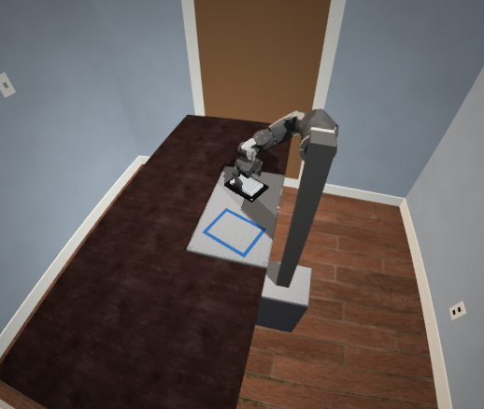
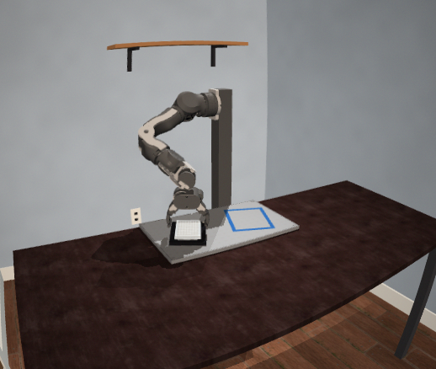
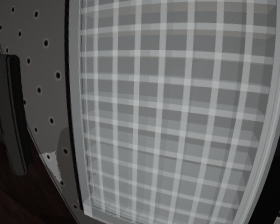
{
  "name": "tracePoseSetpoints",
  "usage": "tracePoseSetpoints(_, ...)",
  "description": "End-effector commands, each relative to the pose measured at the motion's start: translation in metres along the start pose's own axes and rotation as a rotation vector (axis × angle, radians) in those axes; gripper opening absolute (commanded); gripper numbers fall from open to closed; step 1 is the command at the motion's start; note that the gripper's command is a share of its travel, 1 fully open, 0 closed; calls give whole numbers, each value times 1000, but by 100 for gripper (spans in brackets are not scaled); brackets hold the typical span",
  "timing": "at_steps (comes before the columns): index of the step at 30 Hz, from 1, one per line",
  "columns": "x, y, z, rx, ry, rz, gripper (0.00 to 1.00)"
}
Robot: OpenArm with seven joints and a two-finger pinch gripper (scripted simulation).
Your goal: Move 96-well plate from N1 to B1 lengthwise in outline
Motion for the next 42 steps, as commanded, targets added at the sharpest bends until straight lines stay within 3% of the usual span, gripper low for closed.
tracePoseSetpoints(1,1,1,0,8,-8,2,77)
tracePoseSetpoints(29,2,1,2,8,-8,2,77)
tracePoseSetpoints(34,0,0,-22,10,-4,3,77)
tracePoseSetpoints(42,0,0,-22,10,-4,3,77)
Point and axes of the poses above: the point where the finger pads meet when closed, its own z axis back along the fingers, its own y axis across the jaws, x = y × z, the point moved 5 cm from there along z, back along the fingers, and after that the axes turned 3 degrees about z, right-handed, at the moved point
